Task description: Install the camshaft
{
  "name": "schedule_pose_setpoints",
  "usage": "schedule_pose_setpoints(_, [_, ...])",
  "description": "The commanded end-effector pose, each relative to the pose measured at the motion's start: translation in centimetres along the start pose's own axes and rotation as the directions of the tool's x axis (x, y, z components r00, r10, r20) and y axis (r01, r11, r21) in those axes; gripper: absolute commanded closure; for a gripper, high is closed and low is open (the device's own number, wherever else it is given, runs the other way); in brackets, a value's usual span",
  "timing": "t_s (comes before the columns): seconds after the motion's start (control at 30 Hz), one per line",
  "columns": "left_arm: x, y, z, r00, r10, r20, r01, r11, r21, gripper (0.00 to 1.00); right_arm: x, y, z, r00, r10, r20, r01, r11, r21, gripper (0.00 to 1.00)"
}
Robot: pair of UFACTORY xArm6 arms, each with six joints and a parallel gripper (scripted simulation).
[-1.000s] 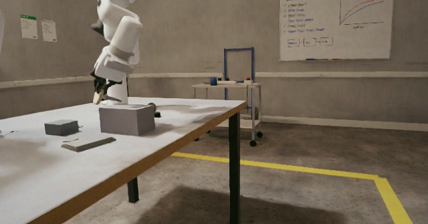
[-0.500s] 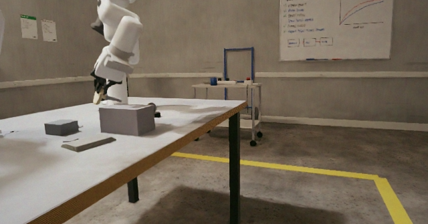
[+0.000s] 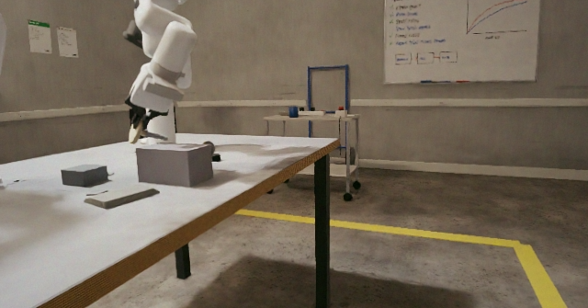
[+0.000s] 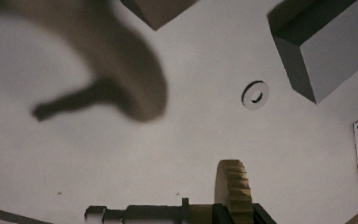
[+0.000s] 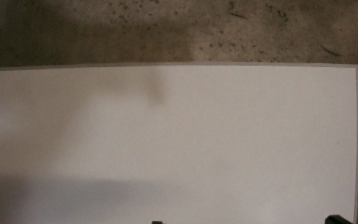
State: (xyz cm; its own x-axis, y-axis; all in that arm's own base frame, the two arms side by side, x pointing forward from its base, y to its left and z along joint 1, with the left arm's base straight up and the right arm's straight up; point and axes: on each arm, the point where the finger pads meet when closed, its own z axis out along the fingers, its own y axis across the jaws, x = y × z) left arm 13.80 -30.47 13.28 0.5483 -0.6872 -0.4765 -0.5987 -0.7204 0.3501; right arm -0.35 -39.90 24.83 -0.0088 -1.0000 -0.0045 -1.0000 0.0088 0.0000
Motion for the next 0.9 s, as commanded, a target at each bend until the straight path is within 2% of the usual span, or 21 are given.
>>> schedule_pose_setpoints(0.0, [0.1,-0.2,-0.4,0.999,0.053,-0.003,-0.053,0.999,0.003,0.91,0.1,0.0,-0.2,1.000,0.000,-0.004,0.000,1.000,0.000,0.00])
schedule_pose_setpoints(0.2, [0.3,-1.4,-1.2,0.971,0.240,0.002,-0.240,0.971,0.012,0.91,0.1,0.0,-0.2,1.000,0.000,-0.004,0.000,1.000,0.000,0.00])
schedule_pose_setpoints(0.27, [0.3,-1.4,-1.2,0.971,0.240,0.002,-0.240,0.971,0.012,0.91,0.1,0.0,-0.2,1.000,0.000,-0.004,0.000,1.000,0.000,0.00])
schedule_pose_setpoints(0.37, [0.5,-2.3,-1.9,0.925,0.380,0.007,-0.380,0.925,0.018,0.91,0.1,0.0,-0.2,1.000,0.000,-0.004,0.000,1.000,0.000,0.00])
schedule_pose_setpoints(0.47, [0.8,-3.3,-2.7,0.843,0.537,0.014,-0.537,0.843,0.025,0.91,0.1,0.0,-0.2,1.000,0.000,-0.004,0.000,1.000,0.000,0.00])
schedule_pose_setpoints(0.6, [1.1,-5.0,-4.0,0.744,0.668,0.023,-0.669,0.743,0.033,0.91,0.1,0.0,-0.2,1.000,0.000,-0.004,0.000,1.000,0.000,0.00])
schedule_pose_setpoints(0.77, [1.6,-7.4,-5.7,0.582,0.812,0.038,-0.813,0.580,0.044,0.91,0.1,0.0,-0.2,1.000,0.000,-0.004,0.000,1.000,0.000,0.00])
schedule_pose_setpoints(0.83, [1.6,-7.4,-5.7,0.582,0.812,0.038,-0.813,0.580,0.044,0.91,0.1,0.0,-0.2,1.000,0.000,-0.004,0.000,1.000,0.000,0.00])
schedule_pose_setpoints(0.87, [1.7,-7.8,-6.0,0.473,0.880,0.044,-0.881,0.471,0.048,0.91,0.1,0.0,-0.2,1.000,0.000,-0.004,0.000,1.000,0.000,0.00])
